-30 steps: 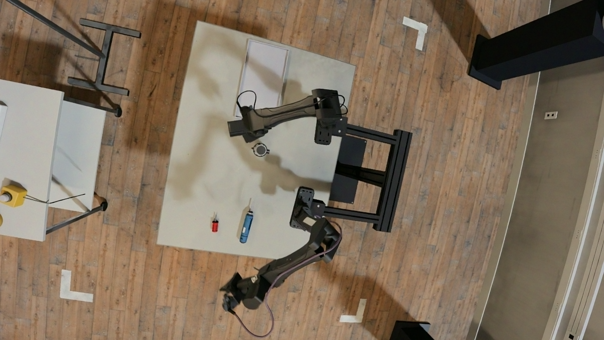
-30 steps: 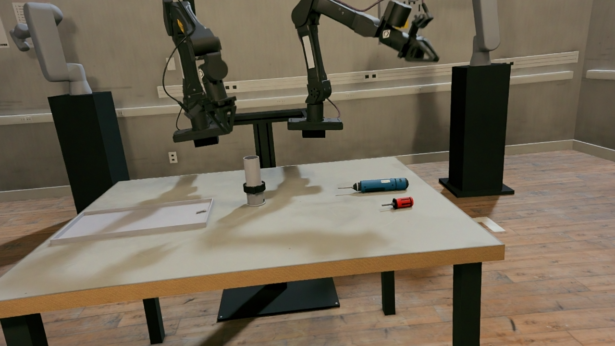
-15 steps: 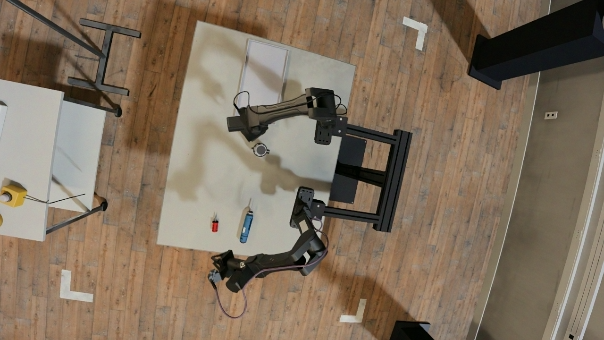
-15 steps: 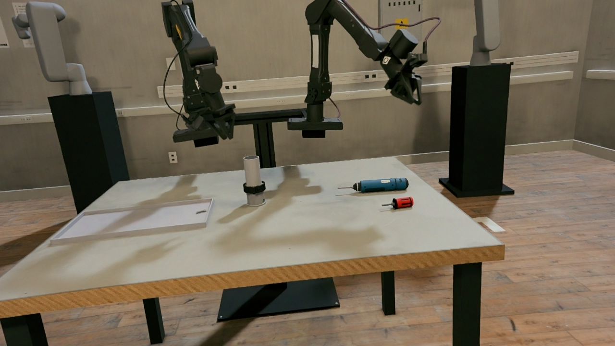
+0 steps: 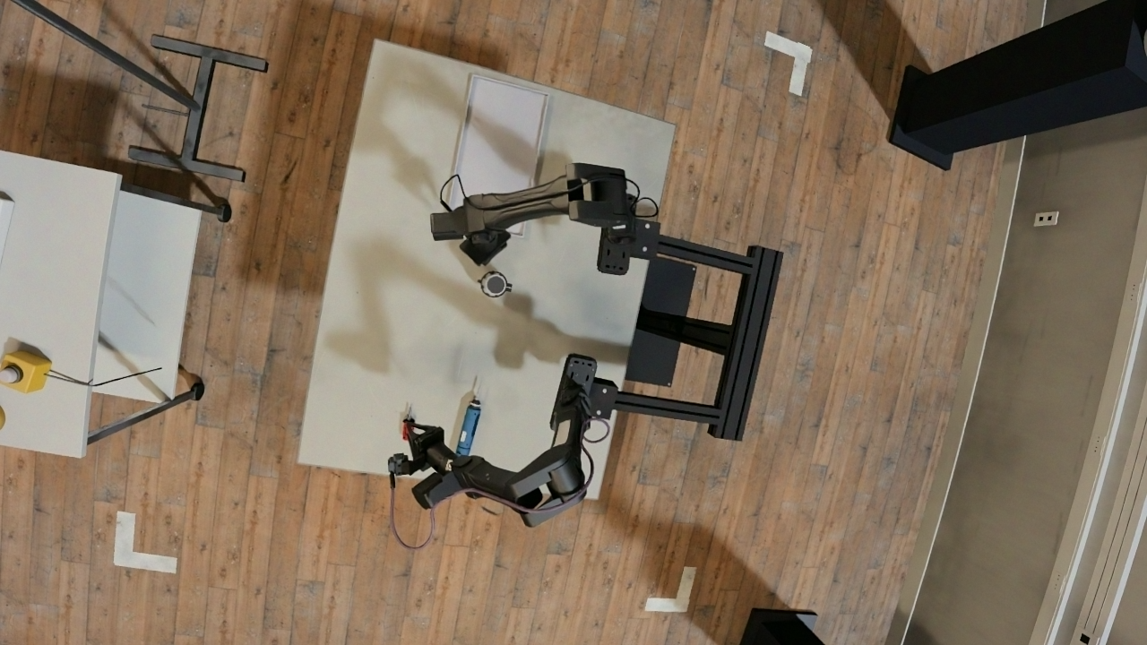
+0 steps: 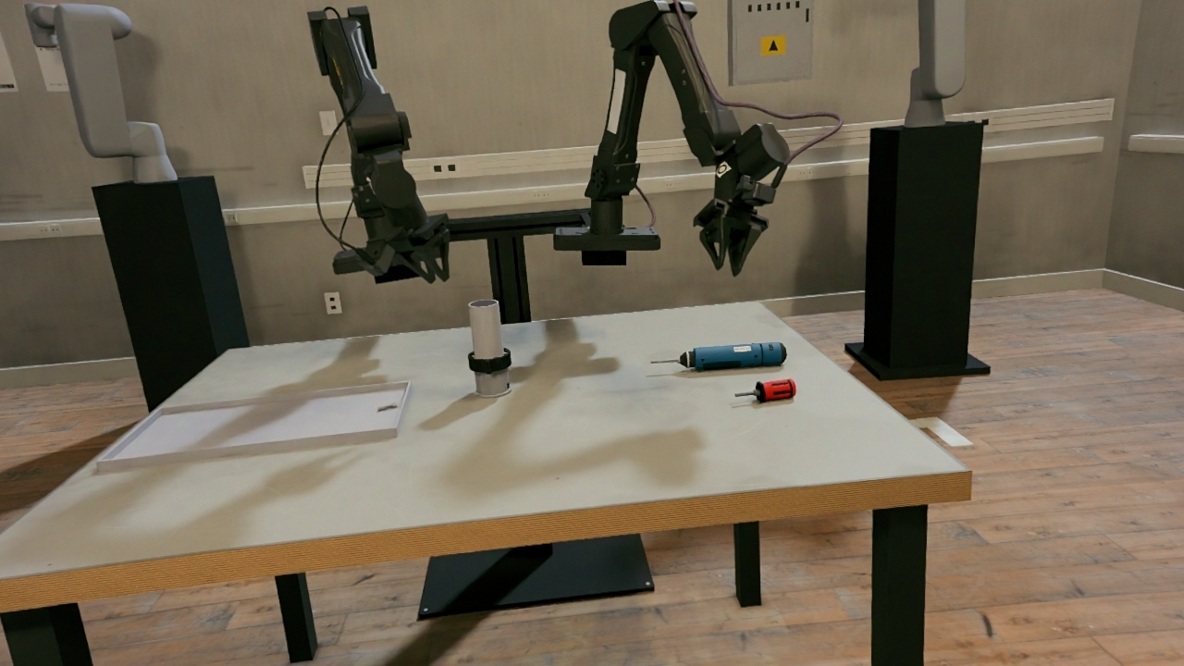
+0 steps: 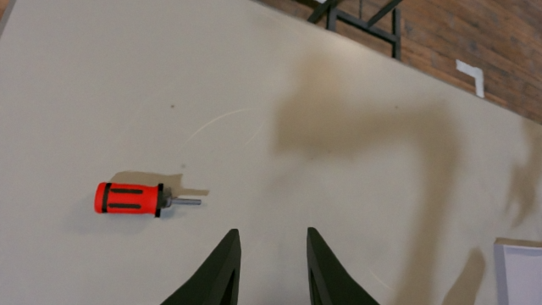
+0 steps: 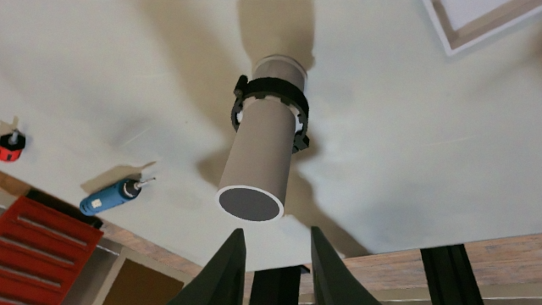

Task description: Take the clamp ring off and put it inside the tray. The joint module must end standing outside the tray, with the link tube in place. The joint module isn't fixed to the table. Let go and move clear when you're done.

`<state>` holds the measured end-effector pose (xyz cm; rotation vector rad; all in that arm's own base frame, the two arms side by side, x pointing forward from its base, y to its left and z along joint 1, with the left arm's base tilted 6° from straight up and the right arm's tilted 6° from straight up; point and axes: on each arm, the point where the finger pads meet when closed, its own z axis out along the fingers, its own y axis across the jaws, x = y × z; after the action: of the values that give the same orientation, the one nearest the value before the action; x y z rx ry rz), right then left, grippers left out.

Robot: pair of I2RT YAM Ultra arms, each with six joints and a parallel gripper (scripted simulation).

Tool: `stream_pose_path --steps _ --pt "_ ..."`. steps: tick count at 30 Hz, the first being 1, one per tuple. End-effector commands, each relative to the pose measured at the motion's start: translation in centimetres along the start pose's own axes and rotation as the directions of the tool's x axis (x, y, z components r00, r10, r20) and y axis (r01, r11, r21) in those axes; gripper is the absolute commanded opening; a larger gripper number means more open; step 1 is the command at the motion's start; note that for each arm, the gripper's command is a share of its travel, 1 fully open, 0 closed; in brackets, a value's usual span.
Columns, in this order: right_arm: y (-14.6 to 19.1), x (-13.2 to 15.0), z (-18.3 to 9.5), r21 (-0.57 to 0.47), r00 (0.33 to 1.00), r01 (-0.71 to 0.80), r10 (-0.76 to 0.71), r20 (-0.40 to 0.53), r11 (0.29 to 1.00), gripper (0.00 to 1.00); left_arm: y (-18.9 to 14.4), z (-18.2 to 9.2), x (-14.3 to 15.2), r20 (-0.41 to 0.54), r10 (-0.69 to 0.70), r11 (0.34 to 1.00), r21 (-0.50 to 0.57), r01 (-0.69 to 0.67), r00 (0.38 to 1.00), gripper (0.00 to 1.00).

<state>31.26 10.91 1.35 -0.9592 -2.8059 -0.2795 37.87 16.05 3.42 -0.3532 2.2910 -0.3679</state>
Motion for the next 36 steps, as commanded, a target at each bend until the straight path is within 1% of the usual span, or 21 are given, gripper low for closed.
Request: stream_pose_path --steps 1,3,6,9,10,11,13,15,16,17,19,21,23,25,27,29,30,32,33,34,36 --pt "-0.6 0.2 1.0 -0.016 0.998 0.046 -0.046 -0.048 0.999 0.30 -2.6 1.1 2.3 -0.051 0.016 0.994 0.108 -0.011 0.999 0.30" --pt "-0.8 0.3 1.4 -0.026 0.995 0.069 -0.070 -0.068 0.997 0.30 -3.9 2.0 4.4 -0.103 0.012 0.986 0.165 0.005 0.995 0.30" --pt "-1.2 0.4 1.9 -0.039 0.989 0.101 -0.105 -0.100 0.994 0.30 -5.9 3.5 6.7 -0.150 0.030 0.969 0.245 0.008 0.988 0.30" --pt "-1.0 0.1 2.1 -0.065 0.982 0.139 -0.146 -0.116 0.988 0.30 -7.9 4.9 9.5 -0.217 0.040 0.945 0.325 0.033 0.975 0.30" --pt "-1.5 0.4 2.5 -0.063 0.979 0.147 -0.154 -0.135 0.987 0.30 -8.4 5.7 8.7 -0.203 0.064 0.936 0.352 0.012 0.977 0.30" --pt "-1.5 0.5 2.5 -0.060 0.979 0.146 -0.153 -0.138 0.988 0.30 -8.4 5.8 8.6 -0.202 0.065 0.936 0.352 0.011 0.977 0.30" --pt "-1.0 0.6 1.5 -0.077 0.979 0.161 -0.169 -0.115 0.984 0.30 -8.4 5.8 8.6 -0.202 0.065 0.936 0.352 0.011 0.977 0.30" --pt "-1.0 0.6 1.5 -0.077 0.979 0.161 -0.169 -0.115 0.984 0.30 -8.4 5.8 8.6 -0.202 0.065 0.936 0.352 0.011 0.977 0.30" --pt "-1.6 0.5 2.7 -0.073 0.976 0.157 -0.166 -0.141 0.985 0.30 -9.1 4.9 10.1 -0.226 0.053 0.930 0.367 0.034 0.973 0.30" --pt "-1.7 0.5 2.9 -0.080 0.973 0.166 -0.177 -0.151 0.983 0.30 -9.8 5.4 12.4 -0.283 0.047 0.917 0.391 0.071 0.958 0.30" --pt "-1.9 0.6 3.2 -0.097 0.966 0.186 -0.200 -0.166 0.978 0.30 -11.1 5.1 14.8 -0.349 0.040 0.896 0.427 0.121 0.936 0.30" --pt "-2.1 0.7 3.5 -0.114 0.958 0.204 -0.222 -0.181 0.972 0.30 -12.3 5.1 16.7 -0.391 0.047 0.874 0.462 0.152 0.919 0.30" --pt "-2.3 0.8 3.8 -0.132 0.949 0.223 -0.246 -0.195 0.966 0.30 -13.4 5.3 18.2 -0.411 0.066 0.850 0.501 0.165 0.909 0.30" --pt "-2.0 0.4 3.7 -0.158 0.942 0.247 -0.275 -0.194 0.956 0.30 -14.6 5.3 20.1 -0.451 0.077 0.823 0.532 0.198 0.889 0.30" --pt "-2.7 0.9 4.3 -0.170 0.931 0.259 -0.293 -0.220 0.951 0.30 -15.8 5.3 22.0 -0.489 0.090 0.795 0.560 0.233 0.867 0.30" --pt "-2.6 0.9 4.0 -0.167 0.930 0.257 -0.290 -0.225 0.952 0.30 -15.8 5.5 21.6 -0.486 0.087 0.796 0.559 0.233 0.870 0.30" --pt "-2.0 0.8 3.3 -0.179 0.931 0.273 -0.307 -0.199 0.945 0.30 -15.7 5.7 21.4 -0.480 0.089 0.796 0.561 0.227 0.873 0.30" --pt "-2.0 0.8 3.3 -0.179 0.931 0.273 -0.307 -0.199 0.945 0.30 -15.7 5.7 21.4 -0.480 0.089 0.796 0.561 0.227 0.873 0.30" --pt "-2.7 0.9 4.3 -0.183 0.927 0.268 -0.305 -0.220 0.946 0.30 -16.4 4.9 22.1 -0.488 0.102 0.783 0.577 0.233 0.867 0.30" --pt "-2.9 1.0 4.6 -0.192 0.921 0.274 -0.314 -0.228 0.942 0.30 -16.6 4.5 23.7 -0.528 0.094 0.771 0.575 0.274 0.844 0.30" --pt "-3.1 1.1 4.8 -0.216 0.912 0.289 -0.336 -0.235 0.933 0.30 -17.5 3.6 25.6 -0.582 0.093 0.746 0.578 0.331 0.808 0.30"
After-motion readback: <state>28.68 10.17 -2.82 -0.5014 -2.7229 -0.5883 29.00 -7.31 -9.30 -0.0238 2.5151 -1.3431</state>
